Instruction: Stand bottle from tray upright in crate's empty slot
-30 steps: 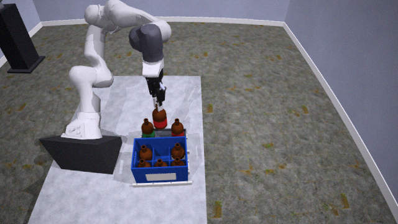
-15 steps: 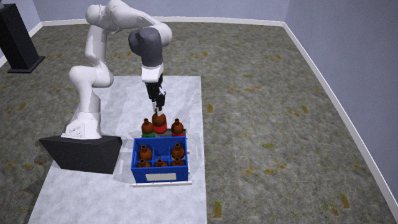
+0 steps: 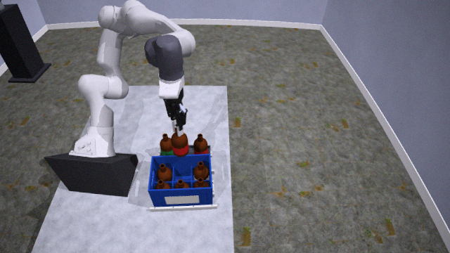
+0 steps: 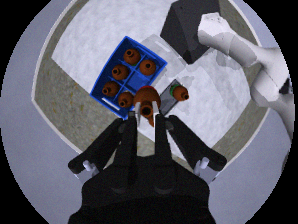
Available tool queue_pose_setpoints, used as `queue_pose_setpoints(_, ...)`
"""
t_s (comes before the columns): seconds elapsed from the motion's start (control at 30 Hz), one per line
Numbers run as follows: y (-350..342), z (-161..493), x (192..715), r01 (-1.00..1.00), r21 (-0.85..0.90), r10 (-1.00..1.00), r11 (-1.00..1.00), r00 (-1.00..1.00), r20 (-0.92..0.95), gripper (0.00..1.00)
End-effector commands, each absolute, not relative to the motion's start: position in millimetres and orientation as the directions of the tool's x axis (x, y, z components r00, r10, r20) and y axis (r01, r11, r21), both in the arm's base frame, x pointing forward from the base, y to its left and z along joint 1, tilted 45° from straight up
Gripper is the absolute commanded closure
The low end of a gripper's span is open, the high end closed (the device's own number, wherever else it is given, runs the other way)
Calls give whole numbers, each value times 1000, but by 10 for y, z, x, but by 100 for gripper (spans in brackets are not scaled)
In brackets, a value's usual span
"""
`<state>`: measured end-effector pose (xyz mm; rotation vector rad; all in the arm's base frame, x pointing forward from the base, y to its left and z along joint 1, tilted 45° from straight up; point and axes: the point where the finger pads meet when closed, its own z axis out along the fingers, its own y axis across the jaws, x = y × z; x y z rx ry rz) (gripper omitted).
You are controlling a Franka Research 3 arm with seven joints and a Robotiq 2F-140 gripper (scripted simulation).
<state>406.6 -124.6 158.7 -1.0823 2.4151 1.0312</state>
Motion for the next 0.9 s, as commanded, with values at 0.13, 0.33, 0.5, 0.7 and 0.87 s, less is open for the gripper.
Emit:
queue_pose_setpoints(0.13,-1410,1471,4087,-753,473,-536,457,-658,-529,100)
queue_pose_setpoints(0.33,-1462,1419,4095,-753,473,-536,457,-658,-529,100)
queue_pose_setpoints(0.5,-1519,1360,4103,-753,473,-536,457,-658,-529,100)
queue_pose_setpoints(0.7,-1577,1301,4112,-753,473,-536,457,-658,-529,100)
queue_pose_setpoints(0.87,-1601,1277,4116,-753,473,-536,457,-658,-529,100)
